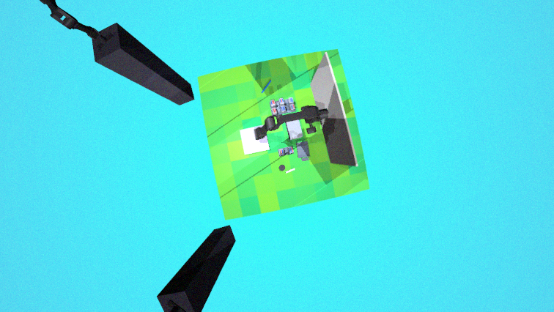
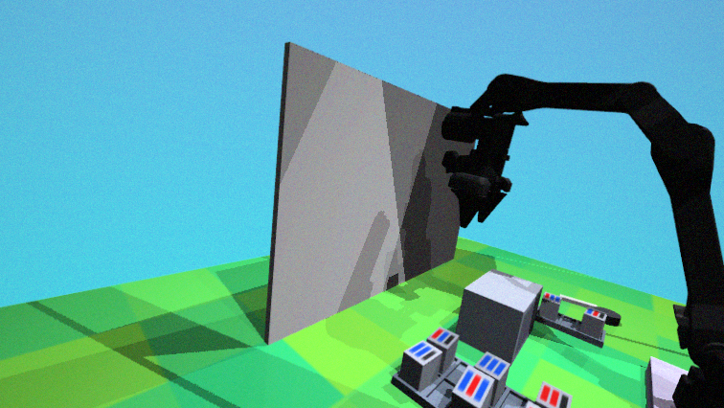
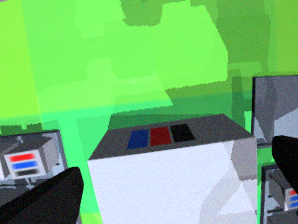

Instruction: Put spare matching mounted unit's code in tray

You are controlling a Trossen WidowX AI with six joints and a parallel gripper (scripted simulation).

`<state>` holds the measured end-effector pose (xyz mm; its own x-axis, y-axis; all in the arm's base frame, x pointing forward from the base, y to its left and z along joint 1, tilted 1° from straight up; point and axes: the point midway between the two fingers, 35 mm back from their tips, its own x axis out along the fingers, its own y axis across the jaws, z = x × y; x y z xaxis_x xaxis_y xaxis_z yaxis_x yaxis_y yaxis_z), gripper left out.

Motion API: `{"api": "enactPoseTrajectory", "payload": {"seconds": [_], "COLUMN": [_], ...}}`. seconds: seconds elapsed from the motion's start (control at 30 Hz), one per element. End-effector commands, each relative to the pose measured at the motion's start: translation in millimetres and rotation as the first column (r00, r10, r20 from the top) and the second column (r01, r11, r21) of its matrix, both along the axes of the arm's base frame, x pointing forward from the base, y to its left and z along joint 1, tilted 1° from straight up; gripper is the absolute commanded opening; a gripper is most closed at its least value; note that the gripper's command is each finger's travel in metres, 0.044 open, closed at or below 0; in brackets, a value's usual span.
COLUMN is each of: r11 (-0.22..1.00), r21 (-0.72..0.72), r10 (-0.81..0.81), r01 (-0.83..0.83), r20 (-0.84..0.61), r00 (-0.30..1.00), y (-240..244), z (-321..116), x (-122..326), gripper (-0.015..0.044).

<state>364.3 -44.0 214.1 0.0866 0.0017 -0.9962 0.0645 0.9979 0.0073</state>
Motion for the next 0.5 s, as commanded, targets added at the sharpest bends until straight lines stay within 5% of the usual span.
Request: {"api": "enactPoseTrajectory", "payload": {"seconds": [0.0, 0.3, 0.47], "r11": [1.0, 1.0, 0.913], "r21": [-0.003, -0.002, 0.006], "r10": [-0.009, -0.024, -0.407], "r01": [0.009, 0.024, 0.407], "r20": [-0.011, -0.012, -0.029], "r00": [1.0, 1.0, 0.913], "y": [-2, -4, -67], "z": [-2, -2, -11], "x": [0, -1, -48], "gripper": [0.044, 0.044, 0.044]}}
